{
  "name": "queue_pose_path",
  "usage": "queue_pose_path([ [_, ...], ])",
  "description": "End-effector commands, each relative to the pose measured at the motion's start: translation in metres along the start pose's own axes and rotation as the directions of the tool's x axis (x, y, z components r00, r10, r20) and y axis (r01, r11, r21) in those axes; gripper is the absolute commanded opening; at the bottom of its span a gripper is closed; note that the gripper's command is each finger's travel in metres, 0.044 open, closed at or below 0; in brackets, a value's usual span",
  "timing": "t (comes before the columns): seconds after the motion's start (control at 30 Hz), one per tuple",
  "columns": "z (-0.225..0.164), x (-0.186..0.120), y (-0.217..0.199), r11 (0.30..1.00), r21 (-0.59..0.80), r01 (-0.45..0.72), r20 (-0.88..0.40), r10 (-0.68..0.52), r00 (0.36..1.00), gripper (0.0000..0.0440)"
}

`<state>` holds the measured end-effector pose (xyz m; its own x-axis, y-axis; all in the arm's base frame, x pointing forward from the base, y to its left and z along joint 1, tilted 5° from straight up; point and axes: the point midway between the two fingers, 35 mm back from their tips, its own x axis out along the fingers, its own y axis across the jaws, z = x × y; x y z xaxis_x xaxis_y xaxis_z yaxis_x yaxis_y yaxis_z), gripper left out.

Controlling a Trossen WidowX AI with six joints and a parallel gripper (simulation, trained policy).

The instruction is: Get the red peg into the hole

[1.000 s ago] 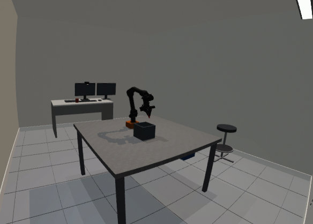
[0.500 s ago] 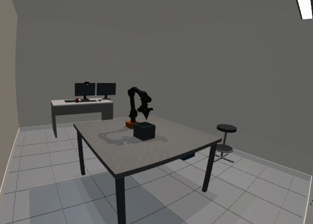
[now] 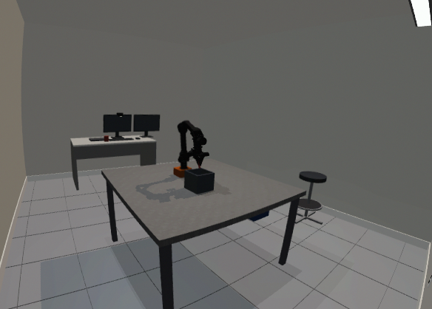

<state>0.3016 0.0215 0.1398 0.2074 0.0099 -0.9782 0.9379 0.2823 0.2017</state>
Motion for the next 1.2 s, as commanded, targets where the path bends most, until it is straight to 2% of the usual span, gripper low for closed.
queue_pose_path([
  [0.0, 0.007, 0.008, 0.002, 1.0, -0.008, 0.013, -0.007, -0.013, 1.0, 0.0],
  [1.17, 0.029, 0.093, 0.02, 0.994, -0.101, 0.047, -0.048, -0.052, 0.997, 0.0],
])
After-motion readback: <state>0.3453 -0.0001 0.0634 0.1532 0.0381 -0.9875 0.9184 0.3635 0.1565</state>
